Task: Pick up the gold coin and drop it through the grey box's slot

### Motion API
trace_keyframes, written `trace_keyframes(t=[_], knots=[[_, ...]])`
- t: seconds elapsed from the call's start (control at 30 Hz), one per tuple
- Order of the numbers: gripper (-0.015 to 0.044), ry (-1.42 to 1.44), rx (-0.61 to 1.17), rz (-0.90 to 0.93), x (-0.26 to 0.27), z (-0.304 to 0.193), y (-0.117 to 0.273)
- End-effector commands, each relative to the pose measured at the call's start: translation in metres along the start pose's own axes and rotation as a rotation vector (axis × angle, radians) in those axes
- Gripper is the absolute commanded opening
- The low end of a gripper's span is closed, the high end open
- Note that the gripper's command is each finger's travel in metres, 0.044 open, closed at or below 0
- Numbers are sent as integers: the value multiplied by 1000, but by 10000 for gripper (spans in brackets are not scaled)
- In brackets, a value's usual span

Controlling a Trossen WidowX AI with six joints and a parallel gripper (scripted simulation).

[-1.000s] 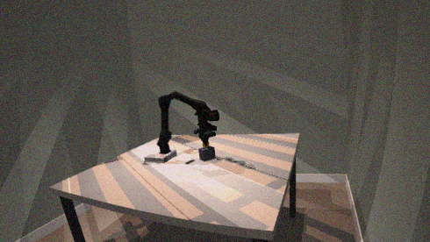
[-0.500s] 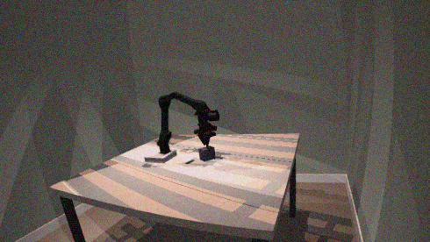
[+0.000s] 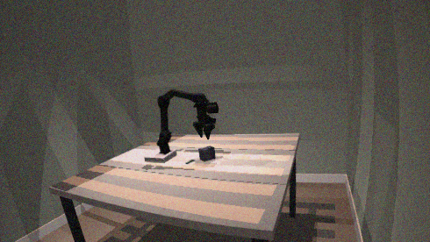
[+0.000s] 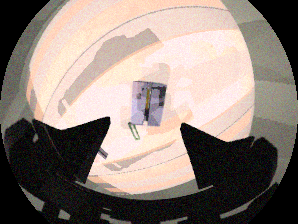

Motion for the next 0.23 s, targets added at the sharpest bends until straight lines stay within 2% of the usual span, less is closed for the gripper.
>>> trace_keyframes(t=[0.0,0.2], knots=[[440,-3,-3,-2,1,-2,14],[440,-3,-3,-2,1,-2,14]])
Point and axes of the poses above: the point midway between the two fingers, 35 mm back from their tips, its own y axis back along the fingers, its own x axis across the jaws, z = x × y, the point moved 3 cm from there along y, back along the fingers, and after that the axes turned 8 degrees about -y, right-handed, at the moved point
